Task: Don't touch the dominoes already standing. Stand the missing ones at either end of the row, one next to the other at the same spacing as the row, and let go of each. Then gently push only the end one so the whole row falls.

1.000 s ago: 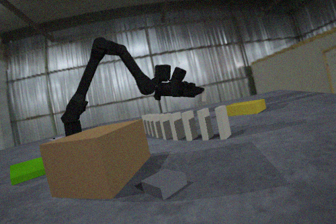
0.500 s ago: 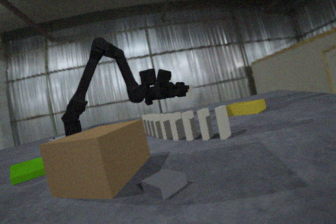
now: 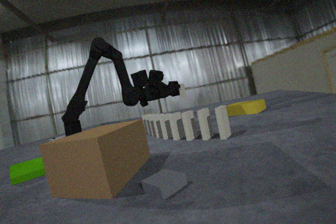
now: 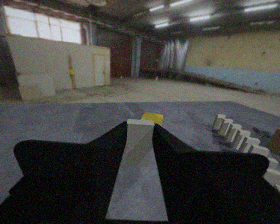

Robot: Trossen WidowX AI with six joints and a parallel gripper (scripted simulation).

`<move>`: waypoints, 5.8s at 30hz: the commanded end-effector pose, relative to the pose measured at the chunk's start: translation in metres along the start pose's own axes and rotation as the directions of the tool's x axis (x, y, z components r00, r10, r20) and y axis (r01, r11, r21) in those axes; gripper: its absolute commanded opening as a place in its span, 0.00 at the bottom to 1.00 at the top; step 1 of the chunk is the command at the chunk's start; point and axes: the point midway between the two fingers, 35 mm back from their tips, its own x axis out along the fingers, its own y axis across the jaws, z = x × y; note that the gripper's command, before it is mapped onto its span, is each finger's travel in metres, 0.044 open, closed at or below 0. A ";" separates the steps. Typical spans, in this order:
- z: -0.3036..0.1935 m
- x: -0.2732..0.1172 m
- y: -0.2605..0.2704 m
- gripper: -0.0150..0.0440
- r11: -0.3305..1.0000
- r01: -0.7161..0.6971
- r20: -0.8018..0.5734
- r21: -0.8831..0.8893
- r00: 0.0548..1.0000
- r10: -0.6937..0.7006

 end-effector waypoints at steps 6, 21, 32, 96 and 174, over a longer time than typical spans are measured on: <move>0.000 -0.001 -0.001 0.44 1.000 0.004 0.001 -0.002 1.000 -0.004; -0.056 0.003 -0.001 0.44 1.000 0.012 -0.057 0.027 0.998 -0.010; -0.067 0.003 -0.001 0.44 0.999 0.015 -0.069 0.033 0.998 -0.013; -0.002 0.072 0.037 1.00 0.993 -0.102 -0.952 0.056 0.295 0.084; -0.023 0.035 0.003 0.44 1.000 0.014 -1.000 0.004 0.021 0.003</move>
